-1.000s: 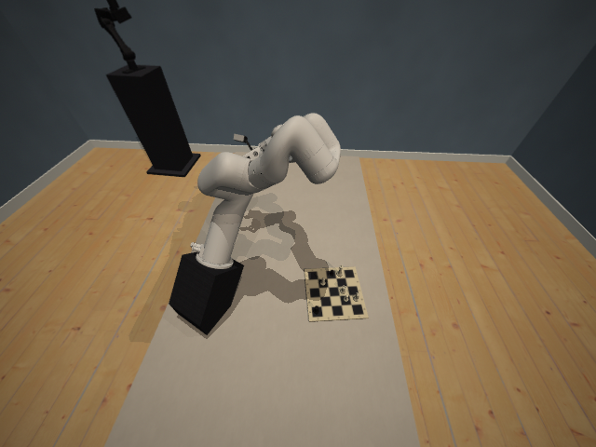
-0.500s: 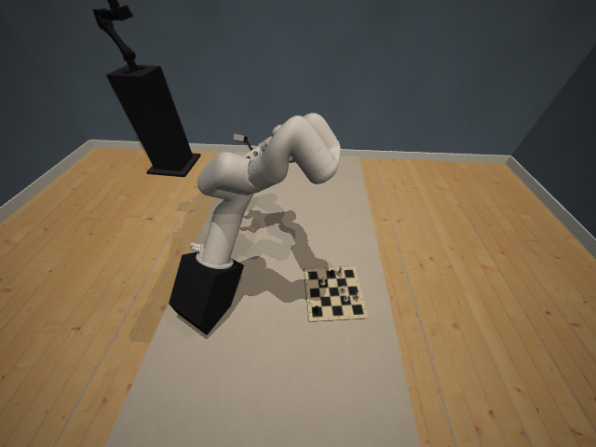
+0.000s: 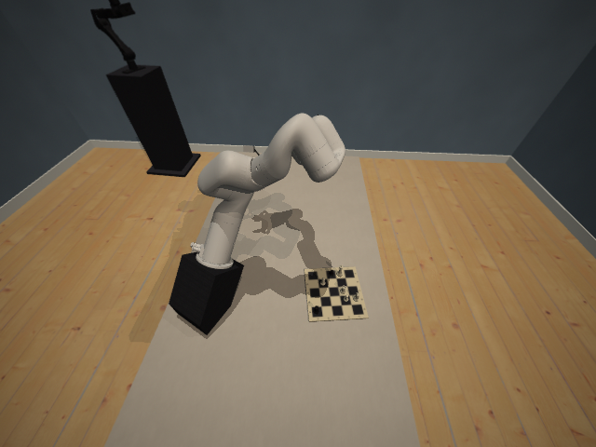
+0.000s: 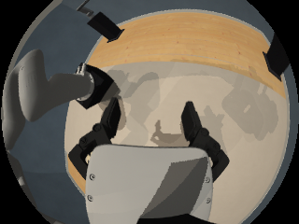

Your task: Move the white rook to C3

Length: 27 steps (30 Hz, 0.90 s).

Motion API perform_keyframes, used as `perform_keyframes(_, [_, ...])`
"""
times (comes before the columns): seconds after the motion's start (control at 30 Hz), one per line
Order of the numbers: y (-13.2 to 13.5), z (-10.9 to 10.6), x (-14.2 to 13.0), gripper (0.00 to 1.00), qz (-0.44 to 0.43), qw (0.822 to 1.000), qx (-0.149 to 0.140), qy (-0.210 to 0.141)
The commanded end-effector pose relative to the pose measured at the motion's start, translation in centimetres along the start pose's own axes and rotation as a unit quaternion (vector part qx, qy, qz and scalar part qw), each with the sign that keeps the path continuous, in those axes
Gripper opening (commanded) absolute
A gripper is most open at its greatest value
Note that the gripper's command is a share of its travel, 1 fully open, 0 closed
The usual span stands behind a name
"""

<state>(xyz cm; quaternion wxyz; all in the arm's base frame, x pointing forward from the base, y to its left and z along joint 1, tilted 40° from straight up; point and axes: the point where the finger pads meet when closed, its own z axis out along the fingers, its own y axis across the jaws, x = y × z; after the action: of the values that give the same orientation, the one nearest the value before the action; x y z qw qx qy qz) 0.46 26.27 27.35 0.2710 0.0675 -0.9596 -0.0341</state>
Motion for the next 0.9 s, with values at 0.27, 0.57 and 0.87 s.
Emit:
perform_keyframes(0.27, [-1.6, -1.3, -9.8, 1.00, -0.167, 0.980, 0.096, -0.056])
perform_keyframes(0.57, [-2.8, -1.9, -14.8, 1.00, -0.226, 0.959, 0.151, -0.074])
perform_keyframes(0.87, [-2.8, -1.9, -14.8, 1.00, -0.226, 0.959, 0.151, -0.074])
